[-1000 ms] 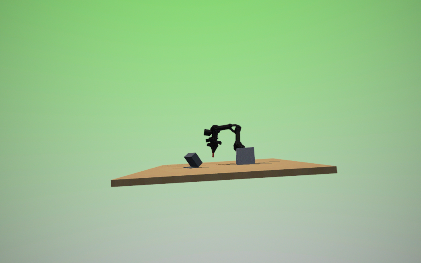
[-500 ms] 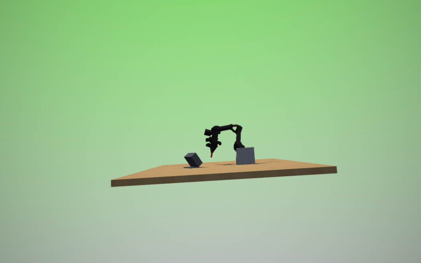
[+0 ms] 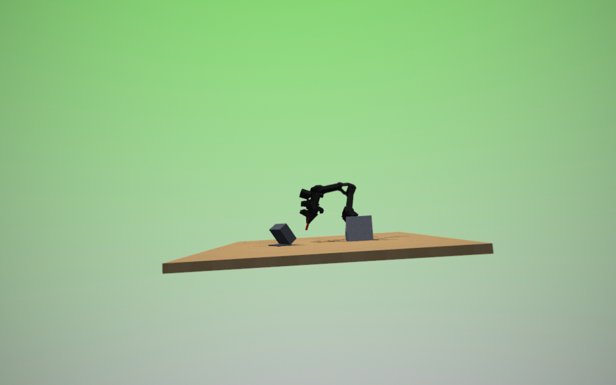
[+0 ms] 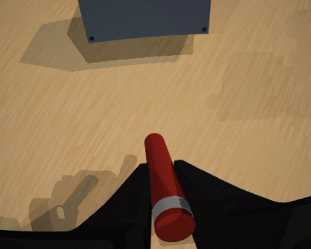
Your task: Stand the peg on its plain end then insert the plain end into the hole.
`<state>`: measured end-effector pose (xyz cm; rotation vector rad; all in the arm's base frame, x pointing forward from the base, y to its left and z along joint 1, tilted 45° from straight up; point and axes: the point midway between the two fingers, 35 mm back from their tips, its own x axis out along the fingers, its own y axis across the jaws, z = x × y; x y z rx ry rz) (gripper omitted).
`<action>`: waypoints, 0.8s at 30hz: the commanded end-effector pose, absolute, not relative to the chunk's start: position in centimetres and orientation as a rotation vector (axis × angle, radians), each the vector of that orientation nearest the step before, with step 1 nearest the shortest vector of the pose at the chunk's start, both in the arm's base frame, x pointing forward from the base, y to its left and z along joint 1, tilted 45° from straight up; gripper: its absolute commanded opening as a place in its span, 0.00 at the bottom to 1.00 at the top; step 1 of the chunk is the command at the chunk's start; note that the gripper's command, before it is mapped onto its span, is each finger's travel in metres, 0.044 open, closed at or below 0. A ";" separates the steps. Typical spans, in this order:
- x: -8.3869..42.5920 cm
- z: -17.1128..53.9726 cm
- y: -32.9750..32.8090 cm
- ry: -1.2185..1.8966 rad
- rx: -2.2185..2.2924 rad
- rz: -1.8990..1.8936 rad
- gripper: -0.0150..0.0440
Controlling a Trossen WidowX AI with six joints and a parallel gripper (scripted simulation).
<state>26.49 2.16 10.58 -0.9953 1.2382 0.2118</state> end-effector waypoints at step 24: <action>28.1 9.9 4.3 1.003 -1.070 0.384 0.25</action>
